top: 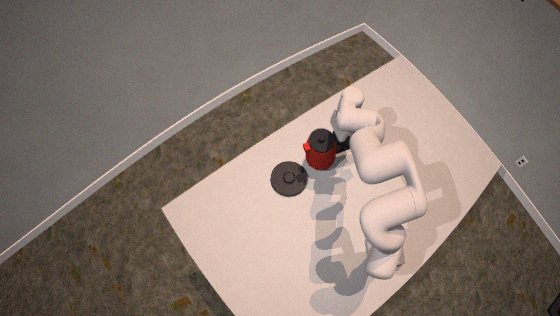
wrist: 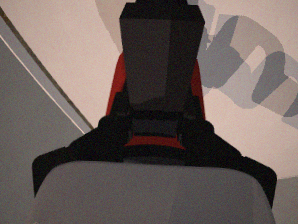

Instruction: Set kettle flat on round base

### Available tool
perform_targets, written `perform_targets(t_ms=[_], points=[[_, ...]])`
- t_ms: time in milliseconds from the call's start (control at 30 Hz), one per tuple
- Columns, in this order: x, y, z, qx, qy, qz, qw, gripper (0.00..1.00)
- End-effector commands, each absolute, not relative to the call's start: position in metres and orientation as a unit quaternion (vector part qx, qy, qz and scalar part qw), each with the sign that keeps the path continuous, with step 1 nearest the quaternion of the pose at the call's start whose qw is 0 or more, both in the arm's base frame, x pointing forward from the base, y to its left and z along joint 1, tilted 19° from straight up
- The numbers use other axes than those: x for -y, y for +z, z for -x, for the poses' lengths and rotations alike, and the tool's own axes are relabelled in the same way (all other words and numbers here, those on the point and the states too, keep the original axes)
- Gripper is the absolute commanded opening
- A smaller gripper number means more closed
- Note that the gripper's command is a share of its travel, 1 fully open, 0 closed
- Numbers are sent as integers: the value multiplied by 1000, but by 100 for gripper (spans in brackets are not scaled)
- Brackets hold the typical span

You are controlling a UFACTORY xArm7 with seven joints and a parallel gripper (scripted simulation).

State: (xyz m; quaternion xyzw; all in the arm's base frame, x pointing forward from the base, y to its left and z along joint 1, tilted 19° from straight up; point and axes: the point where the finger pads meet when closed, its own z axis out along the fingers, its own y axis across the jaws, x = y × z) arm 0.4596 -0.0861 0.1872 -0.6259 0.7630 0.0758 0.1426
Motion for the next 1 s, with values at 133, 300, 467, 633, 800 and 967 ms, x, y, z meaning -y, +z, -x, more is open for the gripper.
perform_targets(t_ms=[133, 300, 467, 633, 800, 967], points=[[62, 197, -459, -763, 73, 625, 144, 0], [45, 202, -457, -763, 73, 625, 144, 0], [35, 204, -456, -763, 73, 625, 144, 0], [20, 209, -455, -763, 73, 625, 144, 0], [6, 213, -454, -763, 73, 625, 144, 0], [-4, 216, -453, -763, 73, 625, 144, 0]])
